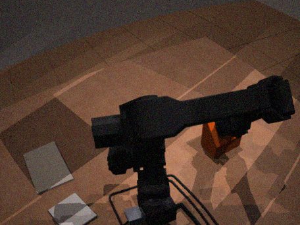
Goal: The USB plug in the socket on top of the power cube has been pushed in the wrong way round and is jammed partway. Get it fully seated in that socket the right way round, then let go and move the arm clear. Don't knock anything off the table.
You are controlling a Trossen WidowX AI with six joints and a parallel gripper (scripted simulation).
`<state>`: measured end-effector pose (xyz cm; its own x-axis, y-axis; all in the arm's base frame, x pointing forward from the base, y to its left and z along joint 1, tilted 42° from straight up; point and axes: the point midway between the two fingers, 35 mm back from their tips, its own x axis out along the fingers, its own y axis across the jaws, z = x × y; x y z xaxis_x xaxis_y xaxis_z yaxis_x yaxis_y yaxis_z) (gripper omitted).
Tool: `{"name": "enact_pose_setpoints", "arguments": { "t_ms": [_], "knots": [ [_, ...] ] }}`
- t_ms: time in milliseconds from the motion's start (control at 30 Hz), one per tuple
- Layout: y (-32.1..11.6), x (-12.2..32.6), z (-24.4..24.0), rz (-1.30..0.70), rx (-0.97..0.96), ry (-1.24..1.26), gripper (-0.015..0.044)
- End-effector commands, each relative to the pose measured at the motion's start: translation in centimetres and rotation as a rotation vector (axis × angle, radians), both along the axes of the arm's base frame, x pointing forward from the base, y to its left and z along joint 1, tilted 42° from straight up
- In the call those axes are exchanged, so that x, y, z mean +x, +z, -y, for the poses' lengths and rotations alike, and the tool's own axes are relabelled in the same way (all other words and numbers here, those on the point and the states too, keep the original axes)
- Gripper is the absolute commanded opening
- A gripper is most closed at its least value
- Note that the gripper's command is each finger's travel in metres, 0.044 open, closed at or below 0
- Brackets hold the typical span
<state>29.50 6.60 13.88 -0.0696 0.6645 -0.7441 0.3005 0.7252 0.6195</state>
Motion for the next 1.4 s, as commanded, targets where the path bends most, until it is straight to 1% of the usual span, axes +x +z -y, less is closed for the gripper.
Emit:
{"name": "enact_pose_setpoints", "arguments": {
  "t_ms": [0,1367],
  "knots": [
    [-0.01,0.02,0.00,-0.054,-0.006,-0.062,0.0000],
    [-0.02,0.02,0.00,-0.768,-0.081,-0.861,0.0000]
  ]
}}
